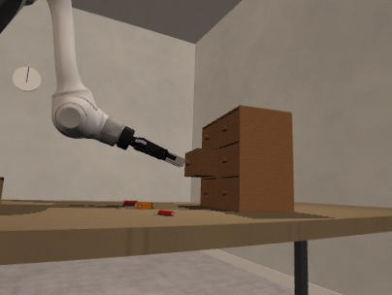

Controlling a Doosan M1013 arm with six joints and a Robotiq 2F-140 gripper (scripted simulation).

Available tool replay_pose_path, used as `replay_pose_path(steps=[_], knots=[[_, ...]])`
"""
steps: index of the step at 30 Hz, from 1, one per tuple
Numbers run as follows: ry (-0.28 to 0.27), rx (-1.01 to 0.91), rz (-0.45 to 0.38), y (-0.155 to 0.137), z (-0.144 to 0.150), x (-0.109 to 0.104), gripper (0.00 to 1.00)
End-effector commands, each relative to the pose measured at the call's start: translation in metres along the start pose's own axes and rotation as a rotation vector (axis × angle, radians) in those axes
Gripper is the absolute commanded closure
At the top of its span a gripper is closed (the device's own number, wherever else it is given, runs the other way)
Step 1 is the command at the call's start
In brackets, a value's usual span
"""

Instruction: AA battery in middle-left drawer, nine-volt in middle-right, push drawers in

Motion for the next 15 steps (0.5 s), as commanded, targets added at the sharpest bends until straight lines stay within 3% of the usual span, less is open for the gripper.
replay_pose_path(steps=[1,15], knots=[[0.000,0.000,0.000,-0.006,0.001,-0.016,0.80],[0.000,0.000,0.000,-0.008,0.002,-0.037,0.80]])
Point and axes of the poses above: the point where the finger pads meet when closed, its own x axis out along the fingers, its own z axis across the jaws, y = z × x, the point moved 8 cm from there along -x, back along the fingers, and after that the axes turned 14 degrees about x, right-handed, at the moved point
